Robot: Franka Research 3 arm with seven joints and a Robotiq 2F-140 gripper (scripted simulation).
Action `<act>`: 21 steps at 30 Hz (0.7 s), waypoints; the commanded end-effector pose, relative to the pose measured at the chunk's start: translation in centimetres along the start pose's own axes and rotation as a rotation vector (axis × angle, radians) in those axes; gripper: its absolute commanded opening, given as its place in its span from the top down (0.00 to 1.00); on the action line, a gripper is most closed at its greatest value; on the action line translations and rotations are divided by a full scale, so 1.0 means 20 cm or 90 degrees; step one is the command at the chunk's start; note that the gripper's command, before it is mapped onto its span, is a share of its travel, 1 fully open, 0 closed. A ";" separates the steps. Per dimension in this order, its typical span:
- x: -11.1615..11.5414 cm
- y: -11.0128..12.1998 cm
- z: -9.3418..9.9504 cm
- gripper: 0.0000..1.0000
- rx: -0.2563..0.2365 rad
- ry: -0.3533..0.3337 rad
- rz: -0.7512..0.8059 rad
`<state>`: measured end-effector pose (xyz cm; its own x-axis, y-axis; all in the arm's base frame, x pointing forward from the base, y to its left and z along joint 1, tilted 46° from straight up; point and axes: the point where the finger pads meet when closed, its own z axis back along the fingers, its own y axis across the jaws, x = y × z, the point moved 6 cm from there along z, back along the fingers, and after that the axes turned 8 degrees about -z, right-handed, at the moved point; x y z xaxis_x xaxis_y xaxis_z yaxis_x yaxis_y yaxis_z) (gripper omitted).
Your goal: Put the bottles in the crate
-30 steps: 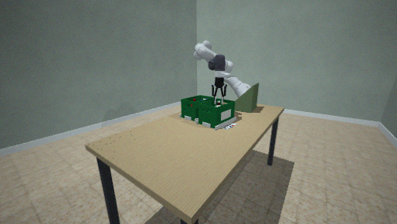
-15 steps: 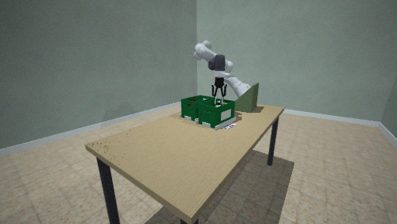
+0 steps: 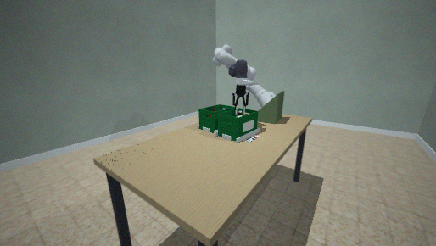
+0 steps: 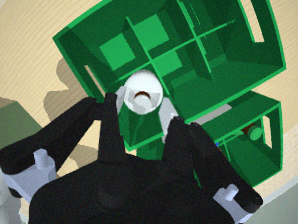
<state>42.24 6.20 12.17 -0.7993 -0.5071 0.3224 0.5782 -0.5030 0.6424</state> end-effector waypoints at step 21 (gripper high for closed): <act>0.00 0.00 0.20 0.62 0.000 0.001 -0.002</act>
<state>41.90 8.50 14.30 -0.8072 -0.5055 0.3048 0.5646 -0.5105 0.6485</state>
